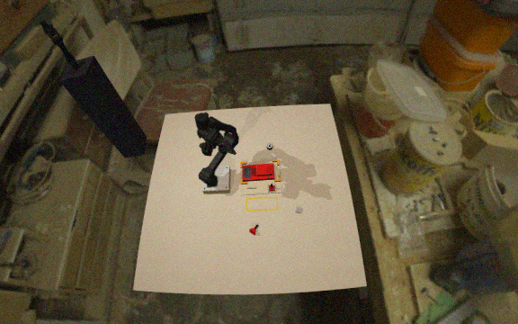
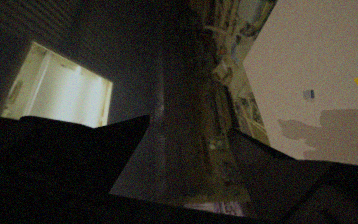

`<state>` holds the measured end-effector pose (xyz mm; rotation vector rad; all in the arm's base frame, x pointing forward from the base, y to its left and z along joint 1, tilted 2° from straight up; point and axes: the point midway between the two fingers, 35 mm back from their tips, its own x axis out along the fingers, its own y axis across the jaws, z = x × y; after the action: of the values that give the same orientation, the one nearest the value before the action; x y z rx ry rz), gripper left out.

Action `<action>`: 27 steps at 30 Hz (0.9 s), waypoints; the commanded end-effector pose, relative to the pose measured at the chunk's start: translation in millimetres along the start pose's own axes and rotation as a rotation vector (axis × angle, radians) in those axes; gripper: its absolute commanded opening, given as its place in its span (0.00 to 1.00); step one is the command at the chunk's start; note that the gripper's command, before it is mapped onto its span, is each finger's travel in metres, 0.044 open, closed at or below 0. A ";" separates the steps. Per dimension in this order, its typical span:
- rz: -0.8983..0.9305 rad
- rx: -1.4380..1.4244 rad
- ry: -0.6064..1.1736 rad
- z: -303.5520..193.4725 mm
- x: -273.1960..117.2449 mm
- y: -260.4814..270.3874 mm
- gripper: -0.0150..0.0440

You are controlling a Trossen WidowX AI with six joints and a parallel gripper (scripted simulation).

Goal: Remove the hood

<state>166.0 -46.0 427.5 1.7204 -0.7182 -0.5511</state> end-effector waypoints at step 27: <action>-0.342 -0.128 0.322 94.5 66.9 -14.6 1.00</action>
<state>134.0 -140.1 407.9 1.7953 -0.2899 -0.5038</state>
